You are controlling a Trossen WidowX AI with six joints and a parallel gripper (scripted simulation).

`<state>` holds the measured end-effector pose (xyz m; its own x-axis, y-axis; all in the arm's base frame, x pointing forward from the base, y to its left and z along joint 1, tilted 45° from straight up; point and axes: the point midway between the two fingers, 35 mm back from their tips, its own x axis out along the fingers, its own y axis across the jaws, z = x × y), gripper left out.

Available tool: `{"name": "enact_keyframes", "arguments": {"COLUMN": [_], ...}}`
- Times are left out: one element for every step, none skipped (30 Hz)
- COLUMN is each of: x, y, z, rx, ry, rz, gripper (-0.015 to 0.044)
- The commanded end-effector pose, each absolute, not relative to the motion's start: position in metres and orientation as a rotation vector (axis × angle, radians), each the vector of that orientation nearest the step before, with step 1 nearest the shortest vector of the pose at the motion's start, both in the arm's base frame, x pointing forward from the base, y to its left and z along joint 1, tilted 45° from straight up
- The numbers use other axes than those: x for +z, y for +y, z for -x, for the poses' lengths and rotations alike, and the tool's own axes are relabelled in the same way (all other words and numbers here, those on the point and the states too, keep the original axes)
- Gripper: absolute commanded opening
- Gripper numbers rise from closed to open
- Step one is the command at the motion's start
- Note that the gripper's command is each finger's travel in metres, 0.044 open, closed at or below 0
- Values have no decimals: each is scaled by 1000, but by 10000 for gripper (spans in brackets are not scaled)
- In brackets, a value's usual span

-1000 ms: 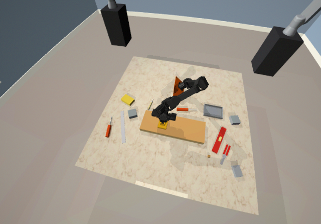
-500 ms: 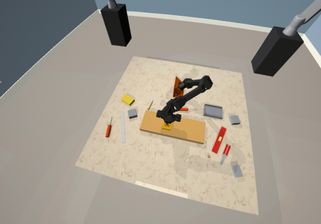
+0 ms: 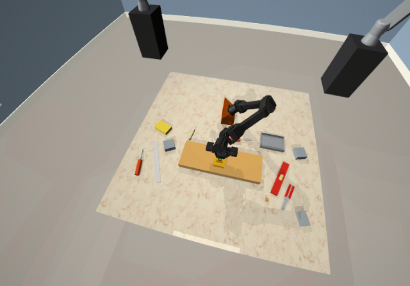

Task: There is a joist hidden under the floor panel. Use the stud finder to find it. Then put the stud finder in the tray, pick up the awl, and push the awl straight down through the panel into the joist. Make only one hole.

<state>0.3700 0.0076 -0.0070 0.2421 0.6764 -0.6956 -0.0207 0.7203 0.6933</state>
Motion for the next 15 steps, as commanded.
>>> {"name": "enact_keyframes", "arguments": {"x": [2, 4, 6, 8, 9, 11, 13, 15, 16, 18, 20, 22, 23, 25, 27], "y": [19, 20, 22, 24, 26, 28, 29, 31, 33, 35, 37, 38, 40, 42, 44], "z": [-369, -369, -369, -369, -369, -369, -369, -369, -369, -369, -369, -369, -369, -369, -369], "rx": [530, 530, 530, 531, 531, 531, 531, 531, 531, 531, 531, 531, 531, 531, 531], "ry": [1247, 1247, 1247, 1247, 1247, 1247, 1247, 1247, 1247, 1247, 1247, 1247, 1247, 1247, 1247], "rz": [-638, -639, -639, -639, -639, -639, -639, -639, -639, -639, -639, -639, -640, -640, -640], "gripper": [0, 0, 0, 0, 0, 0, 0, 0, 0, 0, 0, 0, 0, 0, 0]}}
